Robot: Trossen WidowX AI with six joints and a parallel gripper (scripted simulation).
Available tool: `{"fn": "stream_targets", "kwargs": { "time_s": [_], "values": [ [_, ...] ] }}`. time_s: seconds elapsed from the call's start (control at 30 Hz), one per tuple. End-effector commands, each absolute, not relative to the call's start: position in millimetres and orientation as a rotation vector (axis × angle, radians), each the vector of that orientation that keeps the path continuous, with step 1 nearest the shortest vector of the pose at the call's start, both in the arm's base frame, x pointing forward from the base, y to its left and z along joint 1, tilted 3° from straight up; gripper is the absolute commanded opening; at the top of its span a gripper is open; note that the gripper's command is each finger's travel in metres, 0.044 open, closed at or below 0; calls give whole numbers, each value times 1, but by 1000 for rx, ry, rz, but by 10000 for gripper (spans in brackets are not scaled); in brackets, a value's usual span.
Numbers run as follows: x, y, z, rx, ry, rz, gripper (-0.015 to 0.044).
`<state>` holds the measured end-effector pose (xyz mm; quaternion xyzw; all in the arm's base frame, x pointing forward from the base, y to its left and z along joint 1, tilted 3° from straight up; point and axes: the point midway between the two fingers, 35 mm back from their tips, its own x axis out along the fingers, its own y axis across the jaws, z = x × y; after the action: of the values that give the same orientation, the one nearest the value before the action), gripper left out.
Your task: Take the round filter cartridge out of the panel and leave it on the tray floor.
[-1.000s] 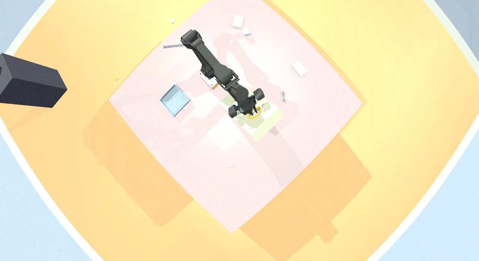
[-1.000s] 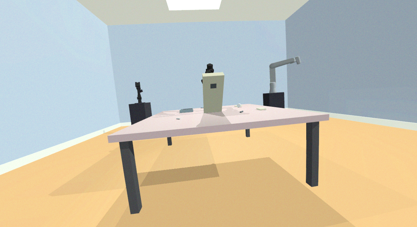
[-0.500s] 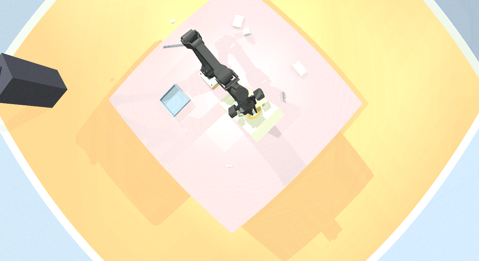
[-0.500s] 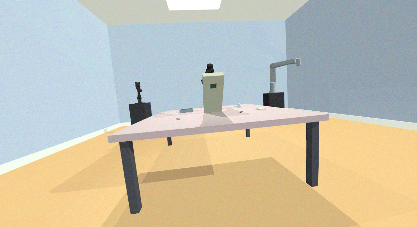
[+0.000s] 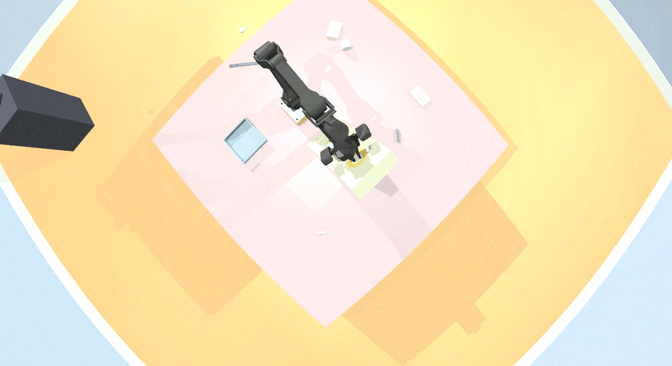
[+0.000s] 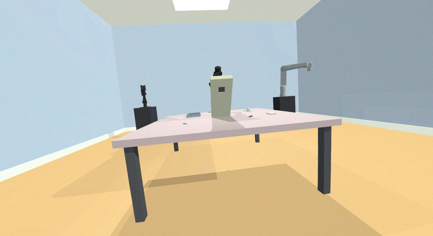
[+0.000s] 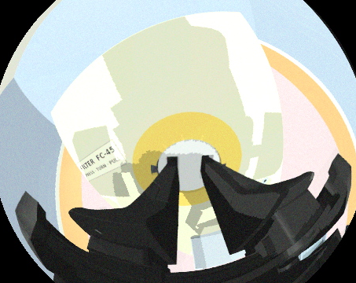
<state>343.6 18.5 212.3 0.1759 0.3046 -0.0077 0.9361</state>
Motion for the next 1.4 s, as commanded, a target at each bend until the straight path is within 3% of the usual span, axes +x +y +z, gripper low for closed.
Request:
{"fn": "stream_targets", "kwargs": {
  "time_s": [0.0,0.47,0.93,1.37],
  "values": [
    [355,20,206,358,625,-16,0],
    [355,20,206,358,625,-16,0],
    [287,12,253,358,629,-17,0],
    [275,12,240,358,630,-17,0]
  ]
}}
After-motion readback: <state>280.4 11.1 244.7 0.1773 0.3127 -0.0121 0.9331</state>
